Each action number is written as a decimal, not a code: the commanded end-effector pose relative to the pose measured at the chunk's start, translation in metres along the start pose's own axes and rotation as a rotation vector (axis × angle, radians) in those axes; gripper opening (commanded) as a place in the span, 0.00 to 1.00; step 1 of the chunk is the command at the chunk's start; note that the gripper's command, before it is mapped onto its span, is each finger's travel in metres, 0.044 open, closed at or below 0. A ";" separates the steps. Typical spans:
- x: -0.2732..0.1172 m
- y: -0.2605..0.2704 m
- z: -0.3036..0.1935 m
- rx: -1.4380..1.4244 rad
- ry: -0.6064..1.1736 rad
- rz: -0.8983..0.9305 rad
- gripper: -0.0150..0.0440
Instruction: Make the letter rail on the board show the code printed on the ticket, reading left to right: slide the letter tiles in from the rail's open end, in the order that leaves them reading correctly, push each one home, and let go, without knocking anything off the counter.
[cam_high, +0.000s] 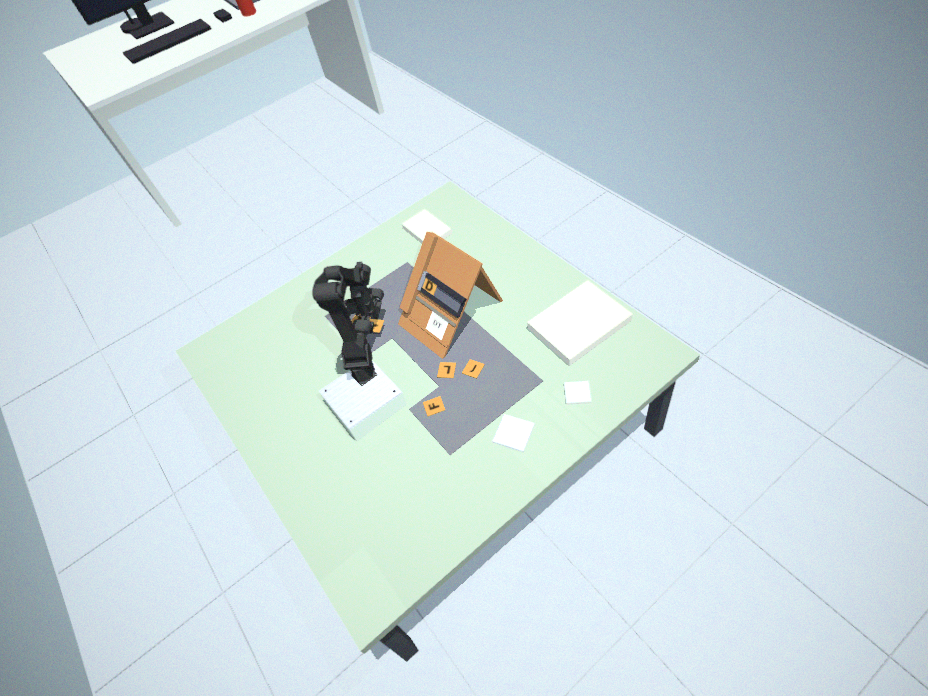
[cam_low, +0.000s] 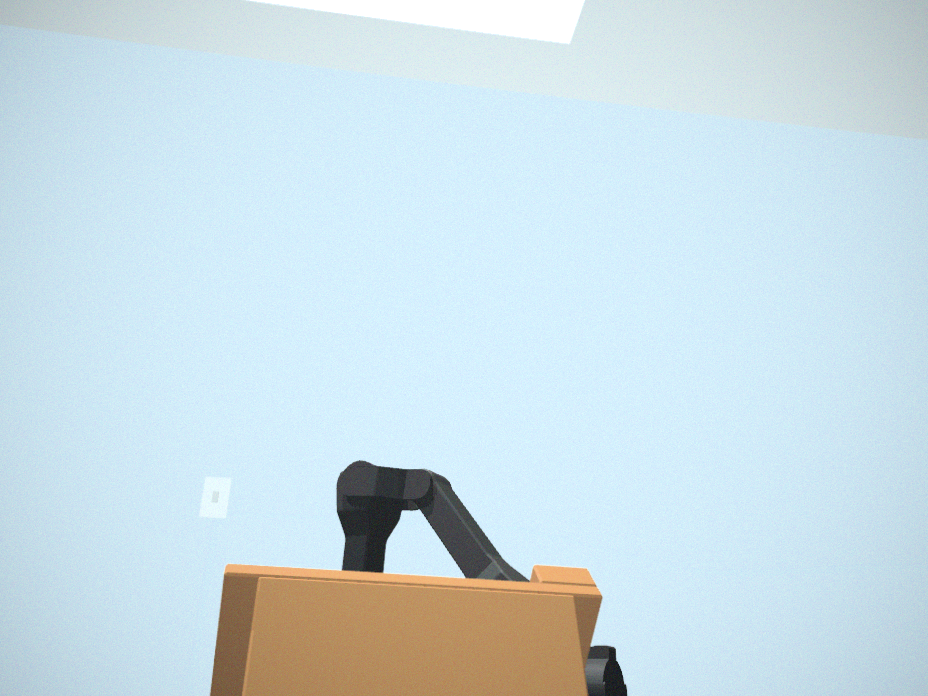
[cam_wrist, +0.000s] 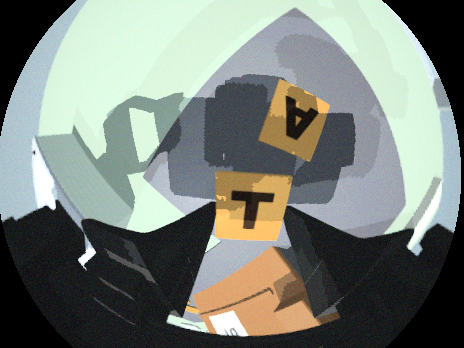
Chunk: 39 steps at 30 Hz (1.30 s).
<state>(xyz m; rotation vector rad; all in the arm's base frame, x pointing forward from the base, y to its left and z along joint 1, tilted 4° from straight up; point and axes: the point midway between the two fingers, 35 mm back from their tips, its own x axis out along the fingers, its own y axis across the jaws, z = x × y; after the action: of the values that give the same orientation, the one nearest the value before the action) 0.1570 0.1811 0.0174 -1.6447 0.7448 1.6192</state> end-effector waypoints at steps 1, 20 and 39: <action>-0.003 0.000 0.000 0.006 0.002 -0.004 0.25; -0.018 -0.029 -0.004 0.229 -0.076 -0.102 0.25; -0.042 -0.058 -0.014 0.474 -0.168 -0.207 0.25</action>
<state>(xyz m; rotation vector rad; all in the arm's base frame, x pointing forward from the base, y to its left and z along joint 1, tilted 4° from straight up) 0.2043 0.1993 0.0570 -1.2358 0.7780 1.3248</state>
